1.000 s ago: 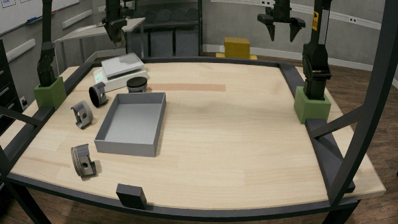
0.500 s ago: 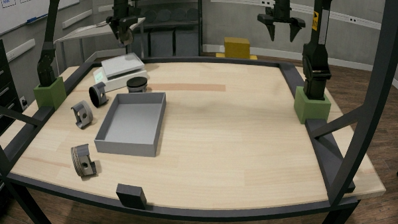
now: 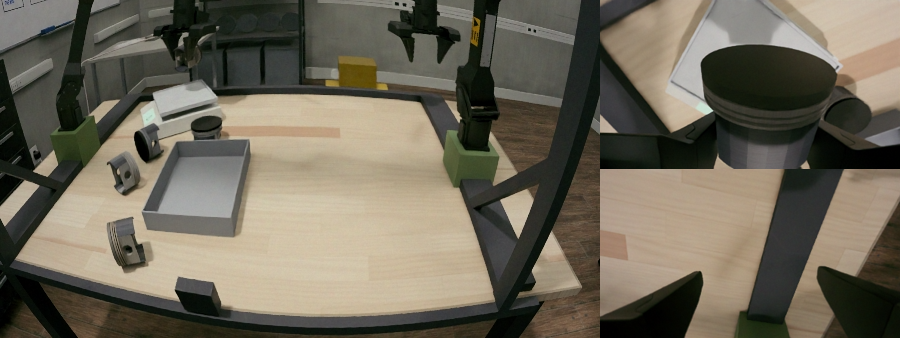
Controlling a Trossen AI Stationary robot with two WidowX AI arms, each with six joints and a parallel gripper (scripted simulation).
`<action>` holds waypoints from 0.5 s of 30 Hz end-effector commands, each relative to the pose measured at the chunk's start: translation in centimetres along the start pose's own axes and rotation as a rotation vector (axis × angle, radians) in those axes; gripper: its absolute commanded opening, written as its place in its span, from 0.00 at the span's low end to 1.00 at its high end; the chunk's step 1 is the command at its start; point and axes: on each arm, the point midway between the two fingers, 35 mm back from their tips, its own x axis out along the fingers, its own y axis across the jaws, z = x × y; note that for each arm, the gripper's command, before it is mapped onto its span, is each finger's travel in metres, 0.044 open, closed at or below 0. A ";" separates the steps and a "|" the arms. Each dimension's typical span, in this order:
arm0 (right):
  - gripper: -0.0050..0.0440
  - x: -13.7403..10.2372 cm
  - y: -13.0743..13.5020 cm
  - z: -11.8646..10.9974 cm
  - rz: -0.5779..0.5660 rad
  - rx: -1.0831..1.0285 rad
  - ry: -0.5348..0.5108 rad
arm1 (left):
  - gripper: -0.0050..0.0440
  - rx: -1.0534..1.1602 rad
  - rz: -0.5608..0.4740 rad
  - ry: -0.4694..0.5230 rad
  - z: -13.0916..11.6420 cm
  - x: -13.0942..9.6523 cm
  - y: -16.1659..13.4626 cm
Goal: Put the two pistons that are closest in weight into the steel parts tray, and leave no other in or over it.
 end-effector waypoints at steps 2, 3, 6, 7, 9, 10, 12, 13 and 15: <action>0.92 -0.9 0.1 0.5 0.003 -0.006 -0.033 | 0.43 -0.144 -0.027 -0.017 0.6 -1.4 -0.1; 0.92 -0.9 0.1 0.5 0.003 -0.006 -0.033 | 0.43 -0.170 -0.028 -0.012 0.6 -1.4 -0.1; 0.92 -0.9 0.1 0.5 0.003 -0.006 -0.033 | 0.43 -0.194 -0.039 -0.024 0.5 -2.0 -0.2; 0.92 -0.9 0.1 0.5 0.003 -0.006 -0.033 | 0.43 -0.221 -0.036 -0.011 0.6 -1.7 -0.2; 0.92 -0.9 0.1 0.5 0.003 -0.006 -0.033 | 0.43 -0.275 -0.033 0.007 0.6 -1.4 -0.1; 0.92 -0.9 0.1 0.5 0.003 -0.006 -0.033 | 0.43 -0.301 -0.035 0.011 0.6 -1.4 -0.1; 0.92 -0.9 0.1 0.5 0.003 -0.006 -0.033 | 0.43 -0.354 -0.038 0.021 0.6 -1.4 -0.1; 0.92 -0.9 0.1 0.5 0.003 -0.006 -0.033 | 0.43 -0.380 -0.039 0.026 0.6 -1.4 -0.1; 0.92 -0.9 0.1 0.5 0.003 -0.006 -0.033 | 0.43 -0.432 -0.045 0.030 0.6 -1.6 -0.1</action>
